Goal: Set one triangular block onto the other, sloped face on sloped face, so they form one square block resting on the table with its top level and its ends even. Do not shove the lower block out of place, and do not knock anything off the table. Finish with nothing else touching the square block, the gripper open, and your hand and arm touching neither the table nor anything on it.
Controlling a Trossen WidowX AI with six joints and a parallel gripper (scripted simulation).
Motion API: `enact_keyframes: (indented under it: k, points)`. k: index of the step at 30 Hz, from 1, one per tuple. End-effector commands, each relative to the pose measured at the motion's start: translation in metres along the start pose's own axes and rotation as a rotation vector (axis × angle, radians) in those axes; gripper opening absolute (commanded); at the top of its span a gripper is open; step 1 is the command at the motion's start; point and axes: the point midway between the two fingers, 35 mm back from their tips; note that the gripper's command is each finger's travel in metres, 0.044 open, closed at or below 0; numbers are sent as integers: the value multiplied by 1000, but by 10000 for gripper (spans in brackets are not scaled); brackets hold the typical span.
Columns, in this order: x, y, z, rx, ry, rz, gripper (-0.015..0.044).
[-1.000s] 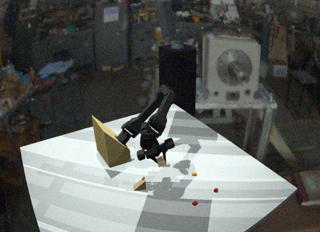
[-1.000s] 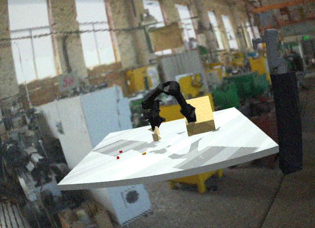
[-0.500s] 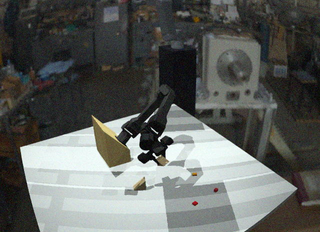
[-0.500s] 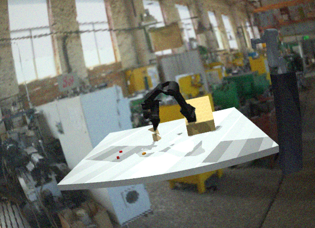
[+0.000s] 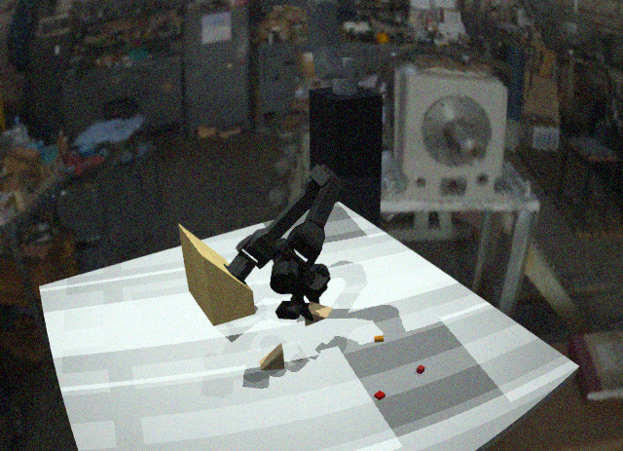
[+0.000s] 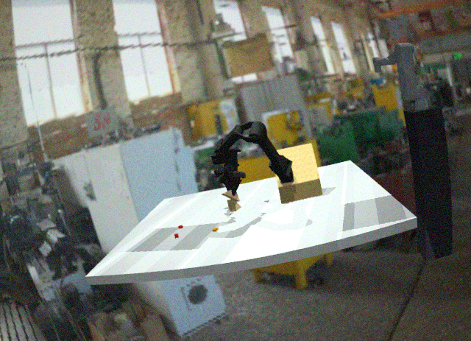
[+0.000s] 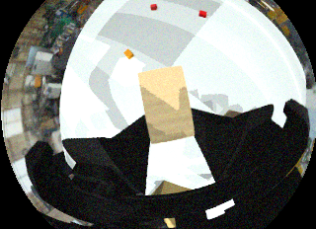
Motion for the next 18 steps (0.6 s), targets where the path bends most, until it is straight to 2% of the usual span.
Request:
enact_keyframes:
  k: [1,18]
  points:
    - [-2,1,2,-3,135,5,0]
    - [-2,1,2,-5,633,21,0]
Point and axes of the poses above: the point midway between the two fingers, 35 mm back from their tips, its own y axis back along the fingers, its own x axis across the jaws, z = x × y, and after that the axes turned 2 degrees about y, right-handed
